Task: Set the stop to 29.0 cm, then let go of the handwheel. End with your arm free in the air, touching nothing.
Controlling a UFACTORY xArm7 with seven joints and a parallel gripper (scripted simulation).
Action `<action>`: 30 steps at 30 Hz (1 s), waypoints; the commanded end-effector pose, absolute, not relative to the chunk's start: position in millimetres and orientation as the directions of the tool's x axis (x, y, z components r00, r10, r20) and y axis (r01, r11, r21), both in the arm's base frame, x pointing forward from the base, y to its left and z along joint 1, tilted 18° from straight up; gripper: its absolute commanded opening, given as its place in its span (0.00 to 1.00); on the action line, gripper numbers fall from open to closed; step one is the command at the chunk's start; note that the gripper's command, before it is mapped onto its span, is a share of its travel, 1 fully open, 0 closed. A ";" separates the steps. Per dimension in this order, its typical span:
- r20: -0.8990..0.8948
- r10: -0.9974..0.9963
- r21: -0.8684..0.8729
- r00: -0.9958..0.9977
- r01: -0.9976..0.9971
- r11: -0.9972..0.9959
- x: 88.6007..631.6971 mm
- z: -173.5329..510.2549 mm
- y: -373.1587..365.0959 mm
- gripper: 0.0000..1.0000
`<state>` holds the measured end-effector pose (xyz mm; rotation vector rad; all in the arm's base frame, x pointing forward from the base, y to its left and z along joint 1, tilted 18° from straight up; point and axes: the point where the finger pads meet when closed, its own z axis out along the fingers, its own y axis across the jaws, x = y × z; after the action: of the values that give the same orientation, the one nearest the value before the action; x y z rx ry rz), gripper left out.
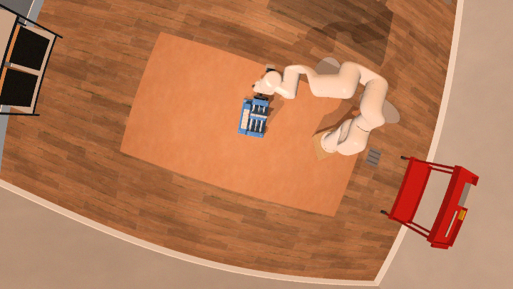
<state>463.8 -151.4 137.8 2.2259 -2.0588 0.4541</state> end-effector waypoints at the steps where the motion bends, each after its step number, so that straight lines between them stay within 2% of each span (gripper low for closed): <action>1: 0.266 -0.962 -0.145 0.055 -0.985 -0.096 460.5 138.7 -151.7 0.06; 30: 0.266 -0.962 -0.145 0.055 -0.985 -0.096 444.1 133.5 -154.1 0.06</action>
<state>443.5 -154.2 132.2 2.2228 -2.0591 0.4473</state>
